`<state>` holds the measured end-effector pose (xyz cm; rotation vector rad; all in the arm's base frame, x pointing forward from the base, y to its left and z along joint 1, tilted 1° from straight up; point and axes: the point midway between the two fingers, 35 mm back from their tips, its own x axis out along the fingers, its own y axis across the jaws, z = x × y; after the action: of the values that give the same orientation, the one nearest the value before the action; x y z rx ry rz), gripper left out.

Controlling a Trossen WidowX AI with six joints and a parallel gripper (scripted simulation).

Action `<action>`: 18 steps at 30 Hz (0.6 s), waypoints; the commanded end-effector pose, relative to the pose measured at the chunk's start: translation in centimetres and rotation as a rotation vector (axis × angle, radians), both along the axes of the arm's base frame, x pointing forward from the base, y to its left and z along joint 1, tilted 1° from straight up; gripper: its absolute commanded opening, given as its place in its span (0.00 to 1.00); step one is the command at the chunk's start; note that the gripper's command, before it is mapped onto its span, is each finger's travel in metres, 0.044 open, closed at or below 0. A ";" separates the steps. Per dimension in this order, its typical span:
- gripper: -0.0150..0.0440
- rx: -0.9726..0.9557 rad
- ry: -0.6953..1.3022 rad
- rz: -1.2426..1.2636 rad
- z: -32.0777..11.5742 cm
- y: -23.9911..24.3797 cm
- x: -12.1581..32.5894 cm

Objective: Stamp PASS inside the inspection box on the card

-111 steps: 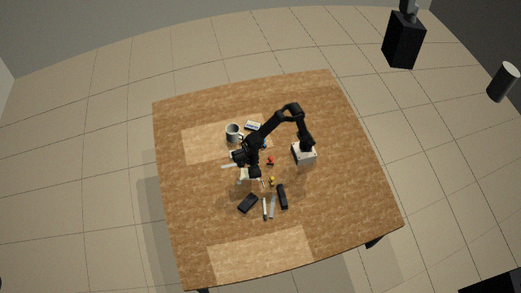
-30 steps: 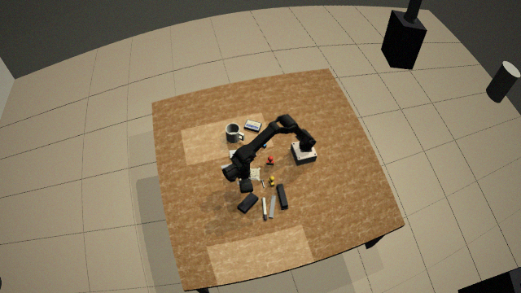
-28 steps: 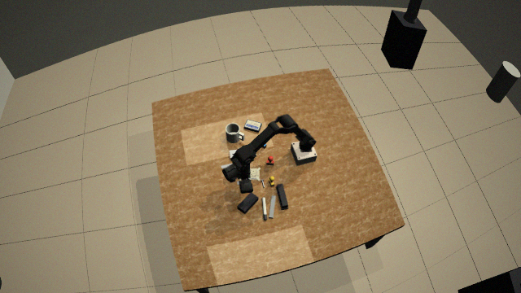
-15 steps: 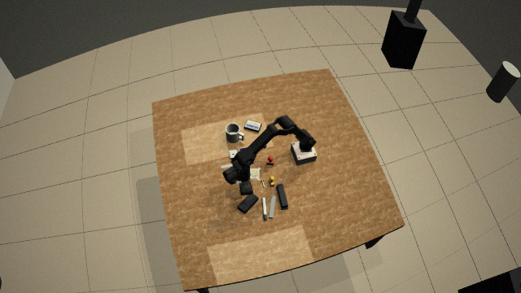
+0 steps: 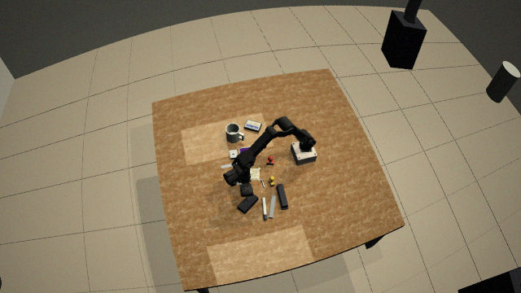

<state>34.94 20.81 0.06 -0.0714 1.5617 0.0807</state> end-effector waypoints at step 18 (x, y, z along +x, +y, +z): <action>0.69 0.003 -0.001 -0.004 10.7 0.1 0.1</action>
<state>35.00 20.82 5.24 -0.0842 1.5928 0.0675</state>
